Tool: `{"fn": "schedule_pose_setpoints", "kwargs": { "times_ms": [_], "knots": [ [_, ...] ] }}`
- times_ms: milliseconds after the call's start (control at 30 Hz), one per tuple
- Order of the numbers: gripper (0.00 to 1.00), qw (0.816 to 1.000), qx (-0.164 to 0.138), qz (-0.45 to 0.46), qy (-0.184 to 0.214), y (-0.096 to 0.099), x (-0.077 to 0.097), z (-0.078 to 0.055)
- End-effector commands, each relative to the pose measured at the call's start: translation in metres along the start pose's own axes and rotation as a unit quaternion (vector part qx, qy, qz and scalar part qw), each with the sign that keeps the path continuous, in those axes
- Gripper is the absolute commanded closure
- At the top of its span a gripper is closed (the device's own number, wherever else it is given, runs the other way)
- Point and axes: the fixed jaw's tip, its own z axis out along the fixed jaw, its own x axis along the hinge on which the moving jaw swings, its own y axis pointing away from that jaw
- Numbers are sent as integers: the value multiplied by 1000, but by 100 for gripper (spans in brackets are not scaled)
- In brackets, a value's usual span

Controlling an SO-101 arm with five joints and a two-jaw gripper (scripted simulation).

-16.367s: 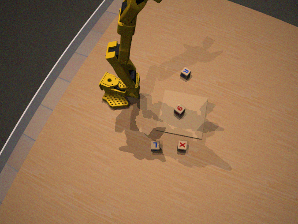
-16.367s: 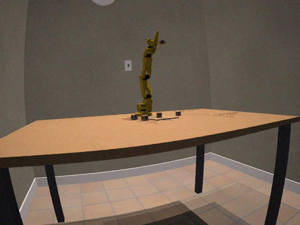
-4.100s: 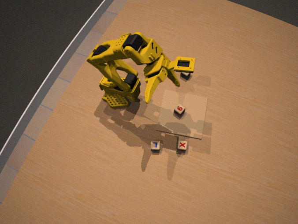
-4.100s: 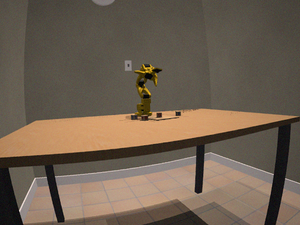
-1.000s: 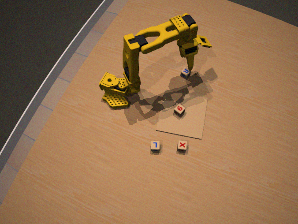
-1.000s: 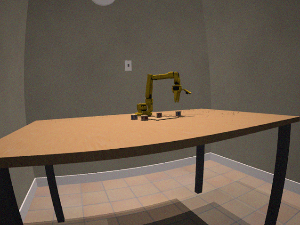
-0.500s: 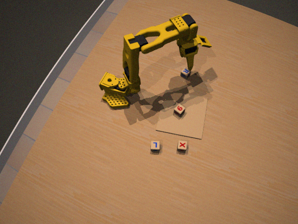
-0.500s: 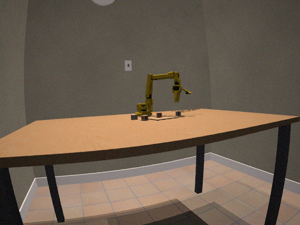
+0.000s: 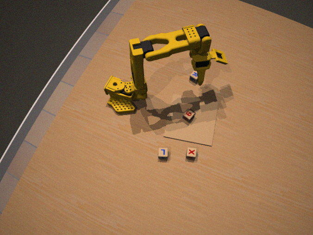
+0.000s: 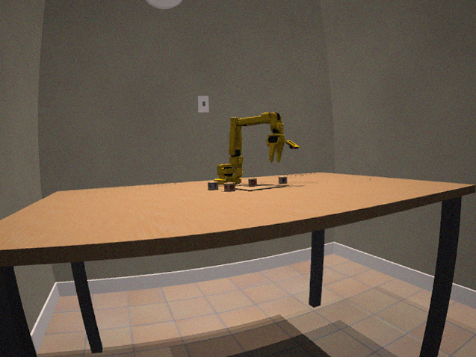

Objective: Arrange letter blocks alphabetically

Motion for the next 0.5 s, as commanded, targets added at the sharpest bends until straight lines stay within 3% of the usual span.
{"fn": "schedule_pose_setpoints", "kwargs": {
  "times_ms": [0,67,300,467],
  "knots": [
    [68,997,-2,77,-29,-31,2,-11],
    [68,997,-2,77,-29,-31,2,-11],
    [68,978,0,209,-25,-77,21,-11],
    [68,969,0,248,-24,-90,29,-11]
  ]
}}
